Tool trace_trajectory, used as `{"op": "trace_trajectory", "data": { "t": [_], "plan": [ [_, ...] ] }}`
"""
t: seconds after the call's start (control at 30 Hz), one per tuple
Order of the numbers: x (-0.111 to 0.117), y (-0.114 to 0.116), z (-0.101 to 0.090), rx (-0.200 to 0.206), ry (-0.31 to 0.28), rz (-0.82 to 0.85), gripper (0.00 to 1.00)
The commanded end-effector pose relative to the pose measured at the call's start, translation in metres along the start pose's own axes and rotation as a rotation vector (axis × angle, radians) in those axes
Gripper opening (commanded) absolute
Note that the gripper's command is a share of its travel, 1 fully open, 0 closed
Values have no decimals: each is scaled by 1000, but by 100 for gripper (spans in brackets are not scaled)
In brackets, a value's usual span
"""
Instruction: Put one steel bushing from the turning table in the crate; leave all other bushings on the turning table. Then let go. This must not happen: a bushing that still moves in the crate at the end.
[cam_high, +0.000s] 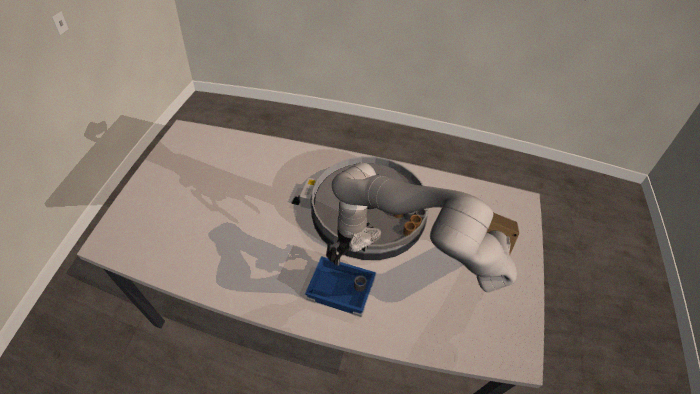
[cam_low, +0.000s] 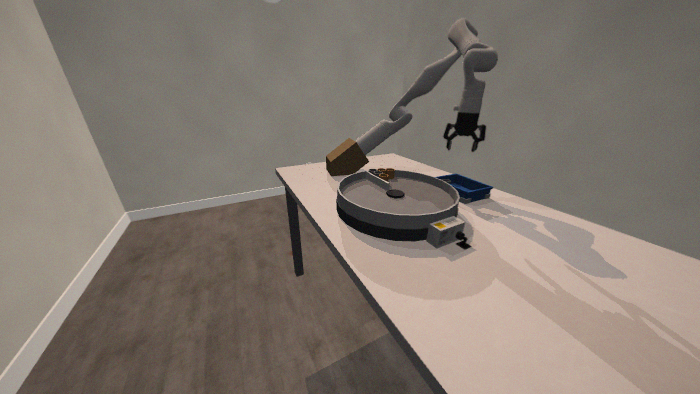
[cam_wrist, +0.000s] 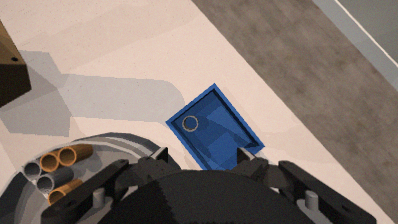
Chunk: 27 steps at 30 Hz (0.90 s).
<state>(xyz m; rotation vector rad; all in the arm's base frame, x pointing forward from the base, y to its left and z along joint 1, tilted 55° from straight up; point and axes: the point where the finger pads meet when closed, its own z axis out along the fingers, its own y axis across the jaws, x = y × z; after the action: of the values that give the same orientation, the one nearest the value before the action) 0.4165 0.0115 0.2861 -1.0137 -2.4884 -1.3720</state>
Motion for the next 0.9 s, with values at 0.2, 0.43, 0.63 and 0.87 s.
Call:
{"op": "trace_trajectory", "data": {
  "t": [0.2,0.43,0.63,0.87],
  "plan": [
    [-4,5,-5,-1,-2,-243,100],
    [-4,5,-5,-1,-2,-243,100],
    [-5,6,-6,0,-2,-291,100],
    [-8,10,-9,0,-2,-486,100]
  ]
}}
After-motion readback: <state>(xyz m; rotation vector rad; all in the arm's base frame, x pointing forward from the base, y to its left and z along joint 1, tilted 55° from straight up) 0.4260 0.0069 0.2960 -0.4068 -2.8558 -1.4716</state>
